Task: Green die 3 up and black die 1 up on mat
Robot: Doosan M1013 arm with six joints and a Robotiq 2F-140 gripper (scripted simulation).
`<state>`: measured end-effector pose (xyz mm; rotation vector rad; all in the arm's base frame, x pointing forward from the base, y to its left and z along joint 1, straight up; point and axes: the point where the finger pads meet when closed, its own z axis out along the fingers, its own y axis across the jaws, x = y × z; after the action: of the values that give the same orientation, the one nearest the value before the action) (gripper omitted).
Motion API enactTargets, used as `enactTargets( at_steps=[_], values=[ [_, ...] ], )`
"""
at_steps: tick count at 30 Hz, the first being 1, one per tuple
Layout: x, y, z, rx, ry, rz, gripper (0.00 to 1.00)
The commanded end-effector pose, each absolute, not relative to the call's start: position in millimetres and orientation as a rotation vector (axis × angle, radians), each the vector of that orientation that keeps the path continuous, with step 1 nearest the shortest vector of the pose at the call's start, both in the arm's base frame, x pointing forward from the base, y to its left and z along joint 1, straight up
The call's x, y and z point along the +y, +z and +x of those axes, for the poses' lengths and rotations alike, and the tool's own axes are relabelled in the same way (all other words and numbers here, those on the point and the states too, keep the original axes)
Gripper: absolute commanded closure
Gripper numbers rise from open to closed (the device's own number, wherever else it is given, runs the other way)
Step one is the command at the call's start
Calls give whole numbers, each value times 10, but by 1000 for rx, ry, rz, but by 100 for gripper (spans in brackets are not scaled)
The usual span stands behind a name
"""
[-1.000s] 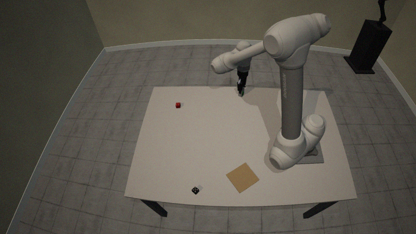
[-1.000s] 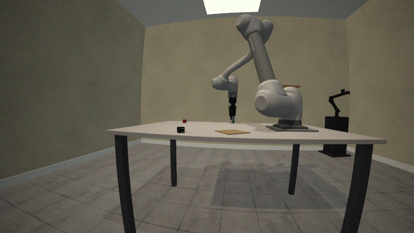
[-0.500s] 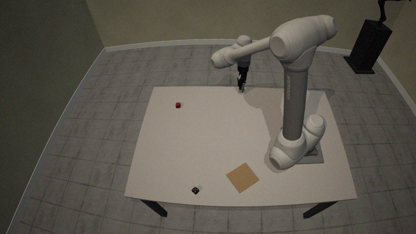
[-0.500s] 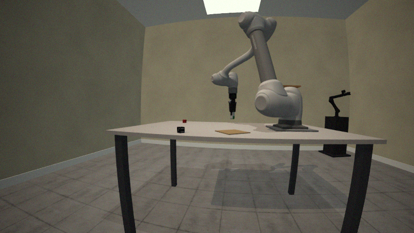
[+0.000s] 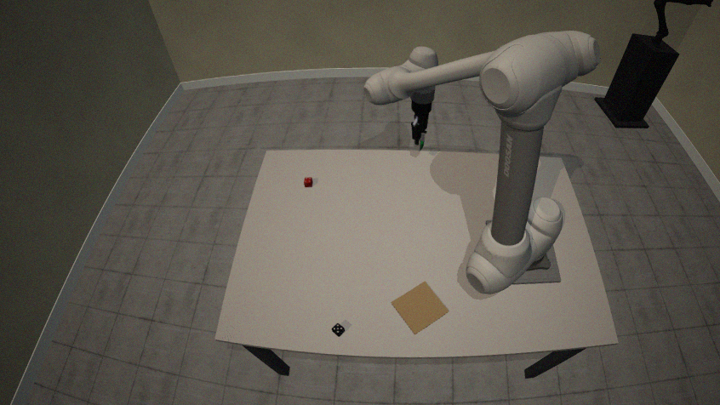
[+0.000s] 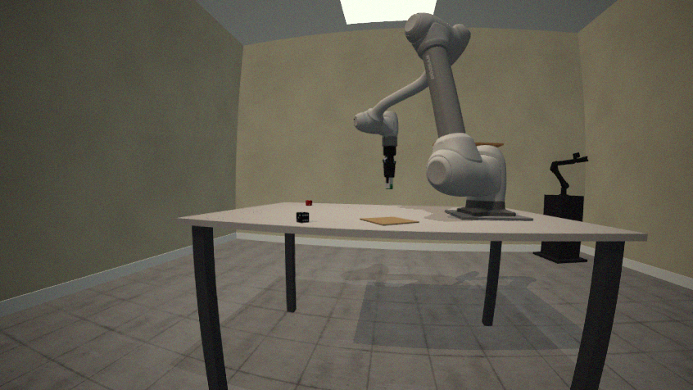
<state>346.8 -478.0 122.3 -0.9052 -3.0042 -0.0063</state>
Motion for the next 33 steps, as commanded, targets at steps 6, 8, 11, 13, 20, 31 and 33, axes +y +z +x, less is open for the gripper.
enactTargets(
  at_steps=[6,8,11,13,20,31,33],
  values=[
    [-4780,1224,3468,-3004,-6,-905,76],
    [-4782,1213,3475,-3010,-6,-886,76],
    [-4798,1134,3519,-3046,-7,-754,76],
    [-4807,1086,3546,-3065,-7,-673,76],
    [-4809,1069,3547,-3106,8,-662,76],
    [-4783,1038,3502,-3418,128,-729,76],
    [-4767,1032,3499,-3501,155,-742,76]
  ],
)
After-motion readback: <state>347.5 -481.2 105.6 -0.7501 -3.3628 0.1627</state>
